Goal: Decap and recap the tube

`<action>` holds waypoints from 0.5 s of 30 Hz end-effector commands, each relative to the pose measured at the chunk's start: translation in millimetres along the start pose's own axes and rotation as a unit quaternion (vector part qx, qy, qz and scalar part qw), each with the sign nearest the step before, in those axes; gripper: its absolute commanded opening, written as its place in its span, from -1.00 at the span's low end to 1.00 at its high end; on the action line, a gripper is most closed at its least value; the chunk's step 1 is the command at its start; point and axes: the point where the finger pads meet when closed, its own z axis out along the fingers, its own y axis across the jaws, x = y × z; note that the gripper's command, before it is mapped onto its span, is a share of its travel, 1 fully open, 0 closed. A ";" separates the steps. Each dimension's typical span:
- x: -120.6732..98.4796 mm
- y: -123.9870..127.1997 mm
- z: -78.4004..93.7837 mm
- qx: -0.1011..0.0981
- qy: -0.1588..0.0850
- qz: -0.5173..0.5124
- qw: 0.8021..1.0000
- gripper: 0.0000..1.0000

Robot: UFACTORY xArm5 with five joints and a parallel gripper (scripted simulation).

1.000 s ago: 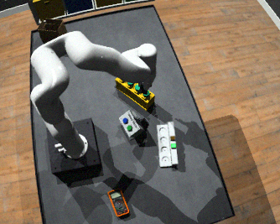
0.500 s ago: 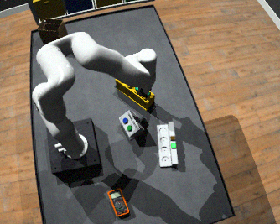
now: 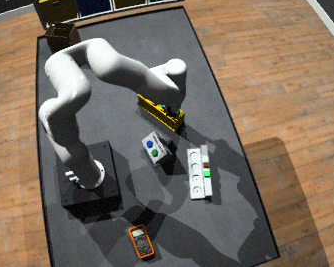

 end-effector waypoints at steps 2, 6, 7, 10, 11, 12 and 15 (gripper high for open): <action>-0.5 1.1 1.7 -0.001 -0.002 0.000 1.000 -0.08; -0.5 1.1 2.7 -0.001 -0.002 0.000 1.000 -0.08; -0.5 1.1 3.3 -0.001 -0.002 0.000 1.000 -0.08; -0.6 1.2 4.8 -0.001 -0.002 0.000 1.000 -0.08; -0.6 1.2 5.3 -0.001 -0.002 0.000 1.000 -0.08; -0.6 1.2 5.8 -0.001 -0.002 0.000 1.000 -0.08; -0.6 1.2 6.3 -0.001 -0.002 0.000 1.000 -0.08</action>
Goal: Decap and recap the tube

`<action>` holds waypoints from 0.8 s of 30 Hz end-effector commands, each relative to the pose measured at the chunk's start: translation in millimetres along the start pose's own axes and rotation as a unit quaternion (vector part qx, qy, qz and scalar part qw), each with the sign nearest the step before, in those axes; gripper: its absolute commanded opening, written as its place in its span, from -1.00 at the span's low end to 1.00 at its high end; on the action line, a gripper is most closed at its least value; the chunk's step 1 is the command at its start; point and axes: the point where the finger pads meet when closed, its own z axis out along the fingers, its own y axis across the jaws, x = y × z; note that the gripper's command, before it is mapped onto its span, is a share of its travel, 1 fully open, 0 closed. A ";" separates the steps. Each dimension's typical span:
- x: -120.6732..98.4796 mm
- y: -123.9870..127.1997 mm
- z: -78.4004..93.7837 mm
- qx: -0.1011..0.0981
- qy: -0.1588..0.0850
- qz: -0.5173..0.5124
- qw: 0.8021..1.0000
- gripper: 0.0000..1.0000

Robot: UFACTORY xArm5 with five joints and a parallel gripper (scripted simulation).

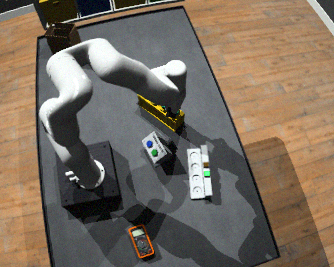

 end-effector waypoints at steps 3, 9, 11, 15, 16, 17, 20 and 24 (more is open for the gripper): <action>-0.6 1.2 -0.2 -0.001 -0.003 0.000 1.000 -1.00; -0.6 1.2 -0.2 -0.001 -0.003 0.000 1.000 -1.00; -0.6 1.2 -0.2 -0.001 -0.003 0.000 1.000 -1.00; -0.6 1.2 -0.2 -0.001 -0.003 0.000 1.000 -1.00; -0.6 1.2 -0.2 -0.001 -0.003 0.000 1.000 -1.00; -0.6 1.2 -0.2 -0.001 -0.003 0.000 1.000 -1.00; -0.6 1.2 -0.2 -0.001 -0.002 0.030 1.000 -1.00; -0.6 1.2 -0.2 -0.001 -0.002 0.060 0.998 -1.00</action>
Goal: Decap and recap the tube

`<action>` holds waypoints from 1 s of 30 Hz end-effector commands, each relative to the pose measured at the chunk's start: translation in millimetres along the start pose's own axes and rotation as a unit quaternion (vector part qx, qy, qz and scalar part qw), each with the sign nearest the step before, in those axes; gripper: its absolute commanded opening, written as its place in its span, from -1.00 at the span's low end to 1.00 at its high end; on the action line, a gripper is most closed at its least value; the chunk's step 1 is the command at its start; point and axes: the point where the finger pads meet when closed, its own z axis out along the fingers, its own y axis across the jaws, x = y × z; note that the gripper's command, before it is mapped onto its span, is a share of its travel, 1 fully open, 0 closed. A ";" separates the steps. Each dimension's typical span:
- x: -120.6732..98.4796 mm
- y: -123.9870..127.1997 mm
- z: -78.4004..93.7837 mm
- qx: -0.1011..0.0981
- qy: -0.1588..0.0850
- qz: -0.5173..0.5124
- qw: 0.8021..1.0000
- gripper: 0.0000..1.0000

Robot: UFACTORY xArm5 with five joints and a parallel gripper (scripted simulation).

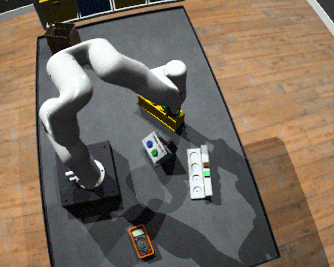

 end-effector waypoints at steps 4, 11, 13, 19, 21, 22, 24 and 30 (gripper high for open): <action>-0.5 1.1 -0.8 -0.001 -0.002 0.058 0.998 -1.00; -0.5 1.1 -0.8 -0.001 -0.002 0.128 0.992 -1.00; -0.5 1.1 -0.8 -0.001 -0.002 0.148 0.989 -1.00; -0.5 1.1 -0.8 -0.001 -0.002 0.187 0.982 -1.00; -0.5 1.1 -0.8 -0.001 -0.002 0.207 0.978 -1.00; -0.5 1.1 -0.8 -0.001 -0.002 0.211 0.977 -1.00; -0.5 1.1 -0.8 -0.001 -0.002 0.211 0.977 -1.00; -0.5 1.1 -0.8 -0.001 -0.002 0.211 0.977 -0.08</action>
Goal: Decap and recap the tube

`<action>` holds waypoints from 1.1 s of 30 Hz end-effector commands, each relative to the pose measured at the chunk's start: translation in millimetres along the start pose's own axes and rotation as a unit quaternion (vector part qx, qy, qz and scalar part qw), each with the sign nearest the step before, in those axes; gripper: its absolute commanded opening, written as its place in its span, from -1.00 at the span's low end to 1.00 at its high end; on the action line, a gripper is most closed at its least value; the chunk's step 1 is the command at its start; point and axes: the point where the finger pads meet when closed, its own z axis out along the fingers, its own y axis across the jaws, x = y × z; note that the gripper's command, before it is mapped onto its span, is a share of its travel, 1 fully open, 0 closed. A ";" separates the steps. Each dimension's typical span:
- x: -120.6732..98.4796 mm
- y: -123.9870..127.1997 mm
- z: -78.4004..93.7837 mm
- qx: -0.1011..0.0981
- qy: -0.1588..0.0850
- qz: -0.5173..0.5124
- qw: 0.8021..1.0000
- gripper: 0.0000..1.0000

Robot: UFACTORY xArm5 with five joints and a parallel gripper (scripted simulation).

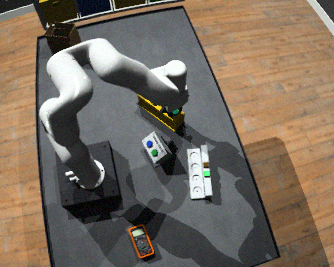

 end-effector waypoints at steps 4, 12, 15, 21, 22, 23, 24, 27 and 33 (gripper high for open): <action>0.2 1.4 -1.4 -0.002 -0.002 0.002 1.000 -0.08; 0.2 1.4 -16.4 -0.002 -0.002 0.002 1.000 -0.08; 0.3 1.4 -25.4 -0.002 -0.002 0.002 1.000 -0.08; 0.3 1.4 -40.4 -0.002 -0.002 0.002 1.000 -0.08; 0.3 1.4 -40.4 -0.002 -0.002 0.002 1.000 -0.08; 0.3 1.4 -43.4 -0.002 -0.002 0.002 1.000 -0.08; 0.3 1.4 -46.4 -0.002 -0.002 0.002 1.000 -0.08; 0.3 1.4 -46.9 -0.002 -0.002 0.002 1.000 -0.08; -21.0 -39.9 -46.8 -0.002 -0.002 0.062 0.998 -1.00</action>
